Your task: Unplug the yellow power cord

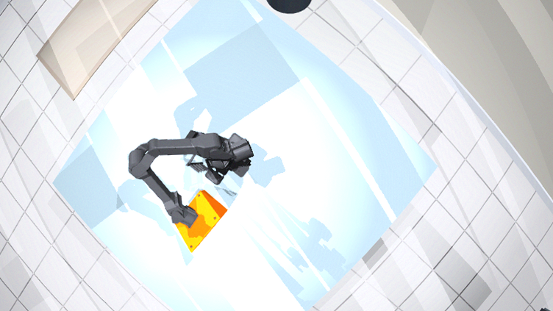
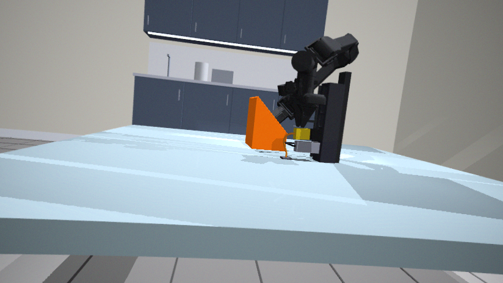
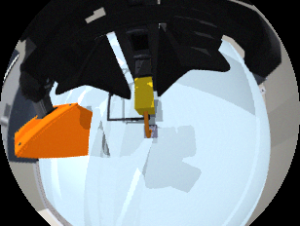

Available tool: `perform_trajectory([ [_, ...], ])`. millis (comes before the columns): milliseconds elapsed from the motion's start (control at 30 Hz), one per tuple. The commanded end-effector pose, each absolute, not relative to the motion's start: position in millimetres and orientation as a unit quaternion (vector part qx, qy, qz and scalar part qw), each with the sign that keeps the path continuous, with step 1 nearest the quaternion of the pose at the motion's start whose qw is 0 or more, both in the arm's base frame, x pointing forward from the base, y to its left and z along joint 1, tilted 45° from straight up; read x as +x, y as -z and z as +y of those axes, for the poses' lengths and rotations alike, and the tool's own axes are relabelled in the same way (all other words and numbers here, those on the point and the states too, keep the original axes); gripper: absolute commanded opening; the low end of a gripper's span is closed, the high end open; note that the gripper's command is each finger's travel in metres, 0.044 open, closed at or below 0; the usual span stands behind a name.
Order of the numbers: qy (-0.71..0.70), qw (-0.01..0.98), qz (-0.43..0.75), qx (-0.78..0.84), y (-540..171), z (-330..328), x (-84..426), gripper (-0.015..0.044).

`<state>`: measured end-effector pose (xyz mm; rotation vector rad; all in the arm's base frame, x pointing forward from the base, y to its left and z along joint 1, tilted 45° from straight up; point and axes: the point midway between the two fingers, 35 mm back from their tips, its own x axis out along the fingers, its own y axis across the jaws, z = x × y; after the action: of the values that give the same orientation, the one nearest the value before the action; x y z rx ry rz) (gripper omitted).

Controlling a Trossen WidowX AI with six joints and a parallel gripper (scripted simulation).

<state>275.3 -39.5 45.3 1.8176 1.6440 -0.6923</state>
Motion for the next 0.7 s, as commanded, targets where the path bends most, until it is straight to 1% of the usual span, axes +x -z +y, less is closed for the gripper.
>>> perform_trajectory([
  [0, 0.260, 0.288, 0.617, 0.684, -47.0, -36.7, 274.1, 0.0160],
  [400, 0.260, 0.288, 0.617, 0.684, -38.7, -28.4, 275.3, 0.0160],
  [533, 0.260, 0.291, 0.618, 0.682, -40.5, -30.5, 275.5, 0.0055],
  [667, 0.260, 0.291, 0.618, 0.682, -40.5, -30.5, 275.5, 0.0028],
])
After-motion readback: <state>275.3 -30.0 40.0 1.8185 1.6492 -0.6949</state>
